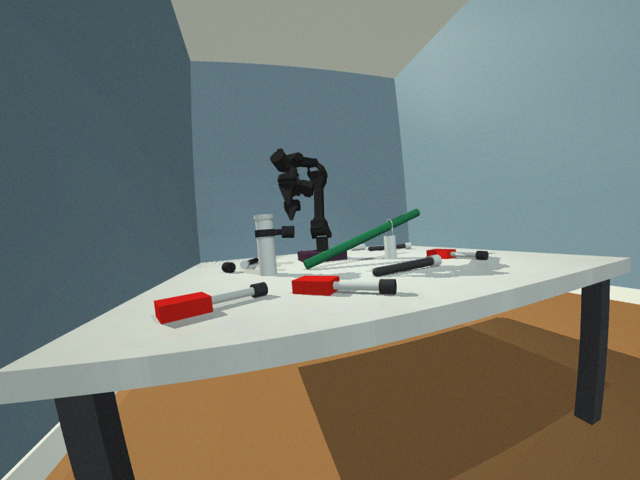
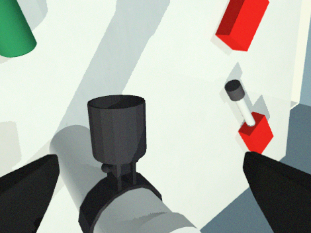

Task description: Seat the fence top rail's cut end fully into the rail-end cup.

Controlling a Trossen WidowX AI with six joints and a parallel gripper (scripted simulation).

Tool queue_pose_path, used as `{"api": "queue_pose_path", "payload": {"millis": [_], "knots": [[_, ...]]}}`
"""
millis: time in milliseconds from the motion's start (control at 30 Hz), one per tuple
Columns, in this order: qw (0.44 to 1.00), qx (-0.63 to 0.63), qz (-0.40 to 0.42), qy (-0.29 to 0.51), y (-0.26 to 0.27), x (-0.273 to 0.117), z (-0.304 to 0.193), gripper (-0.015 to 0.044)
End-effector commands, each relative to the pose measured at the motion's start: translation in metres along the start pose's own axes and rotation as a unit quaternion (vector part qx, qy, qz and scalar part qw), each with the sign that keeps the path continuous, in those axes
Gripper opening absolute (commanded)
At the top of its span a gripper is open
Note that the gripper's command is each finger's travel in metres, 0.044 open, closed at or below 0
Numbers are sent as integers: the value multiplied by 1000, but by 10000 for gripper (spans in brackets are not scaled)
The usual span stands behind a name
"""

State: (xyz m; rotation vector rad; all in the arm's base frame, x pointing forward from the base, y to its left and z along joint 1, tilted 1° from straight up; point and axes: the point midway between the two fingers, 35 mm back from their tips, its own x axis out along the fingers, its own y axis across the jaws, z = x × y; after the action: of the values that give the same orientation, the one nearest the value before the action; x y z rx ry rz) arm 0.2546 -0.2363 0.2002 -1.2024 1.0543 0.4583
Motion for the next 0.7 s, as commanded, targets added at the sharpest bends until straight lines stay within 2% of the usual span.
{"api": "queue_pose_path", "payload": {"millis": [0, 667], "knots": [[1000, 0, 8, -5, 17, 22, 2, 440], [1000, -1, 8, -5, 19, 49, 1, 440]]}}
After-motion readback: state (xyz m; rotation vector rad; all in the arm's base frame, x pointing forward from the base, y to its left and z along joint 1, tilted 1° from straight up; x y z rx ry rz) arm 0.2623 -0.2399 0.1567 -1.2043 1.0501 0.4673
